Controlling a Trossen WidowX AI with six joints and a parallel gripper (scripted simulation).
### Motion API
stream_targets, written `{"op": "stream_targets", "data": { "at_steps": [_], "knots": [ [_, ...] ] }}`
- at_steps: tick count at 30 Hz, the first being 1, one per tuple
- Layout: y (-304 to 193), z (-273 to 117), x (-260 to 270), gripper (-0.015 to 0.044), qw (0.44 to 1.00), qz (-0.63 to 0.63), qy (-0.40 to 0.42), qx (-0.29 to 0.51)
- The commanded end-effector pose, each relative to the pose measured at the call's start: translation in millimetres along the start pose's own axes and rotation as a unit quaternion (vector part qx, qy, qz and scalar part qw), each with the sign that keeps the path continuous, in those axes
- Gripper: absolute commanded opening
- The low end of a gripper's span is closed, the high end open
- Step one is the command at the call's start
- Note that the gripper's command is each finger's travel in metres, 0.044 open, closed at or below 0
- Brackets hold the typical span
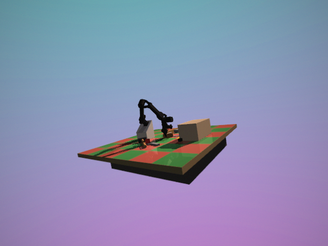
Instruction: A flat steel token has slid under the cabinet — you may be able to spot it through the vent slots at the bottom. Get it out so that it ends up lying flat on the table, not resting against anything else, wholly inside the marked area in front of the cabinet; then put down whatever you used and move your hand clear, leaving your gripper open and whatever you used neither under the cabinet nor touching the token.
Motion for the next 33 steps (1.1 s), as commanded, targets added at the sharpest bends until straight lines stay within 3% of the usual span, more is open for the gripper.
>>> {"op": "stream_targets", "data": {
  "at_steps": [1, 33],
  "knots": [
    [-2, -2, -5, 0.0, 1.0, -0.001, -0.003, -0.004],
    [-15, -2, -38, 0.0, 1.0, -0.001, -0.004, -0.003]
  ]
}}
Point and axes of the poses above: the point midway between the two fingers, 35 mm back from their tips, its own z axis out along the fingers, its own x axis across the jaws, y = z × x, the point moved 8 cm from there along -z, back along the fingers, and after that the axes turned 9 degrees about z, right-handed, at the moved point
